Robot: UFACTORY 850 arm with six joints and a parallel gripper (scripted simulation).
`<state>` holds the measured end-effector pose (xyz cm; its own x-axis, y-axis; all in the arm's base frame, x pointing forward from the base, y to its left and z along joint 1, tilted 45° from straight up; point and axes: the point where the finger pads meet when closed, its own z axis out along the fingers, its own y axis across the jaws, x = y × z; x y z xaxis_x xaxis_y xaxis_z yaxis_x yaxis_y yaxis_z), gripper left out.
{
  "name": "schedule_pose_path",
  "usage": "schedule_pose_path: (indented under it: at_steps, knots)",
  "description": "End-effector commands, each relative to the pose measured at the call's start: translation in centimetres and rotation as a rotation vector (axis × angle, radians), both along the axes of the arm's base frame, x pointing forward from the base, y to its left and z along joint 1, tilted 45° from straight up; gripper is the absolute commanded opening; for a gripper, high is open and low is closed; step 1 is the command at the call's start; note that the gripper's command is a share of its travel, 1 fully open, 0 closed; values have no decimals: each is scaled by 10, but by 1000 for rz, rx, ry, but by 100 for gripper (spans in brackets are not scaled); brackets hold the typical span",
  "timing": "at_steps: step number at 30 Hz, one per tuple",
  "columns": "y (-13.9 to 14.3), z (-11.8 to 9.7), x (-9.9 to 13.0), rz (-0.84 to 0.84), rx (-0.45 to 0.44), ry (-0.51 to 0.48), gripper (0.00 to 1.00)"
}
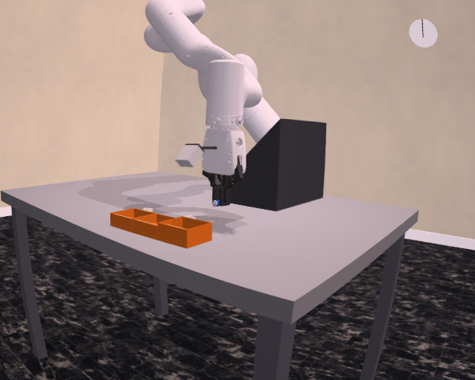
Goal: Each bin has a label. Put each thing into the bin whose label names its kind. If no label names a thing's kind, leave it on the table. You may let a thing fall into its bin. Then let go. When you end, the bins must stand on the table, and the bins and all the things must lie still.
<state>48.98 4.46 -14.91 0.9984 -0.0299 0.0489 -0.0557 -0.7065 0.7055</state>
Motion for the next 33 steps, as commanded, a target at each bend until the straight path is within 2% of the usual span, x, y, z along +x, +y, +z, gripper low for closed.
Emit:
schedule_pose_path:
  at_steps: [1, 10, 21, 23, 25, 33]
  knots:
    - [0, 0, 0, 0, 0, 0, 0]
    - [0, 0, 0, 0, 0, 0, 0]
    - [-26, 27, 54, 0, 0, 0, 0]
    - [-31, 32, 64, -70, 1, -71, 0]
    - [-31, 32, 64, -70, 1, -71, 0]
    - [-50, 52, 103, -324, 7, -323, 0]
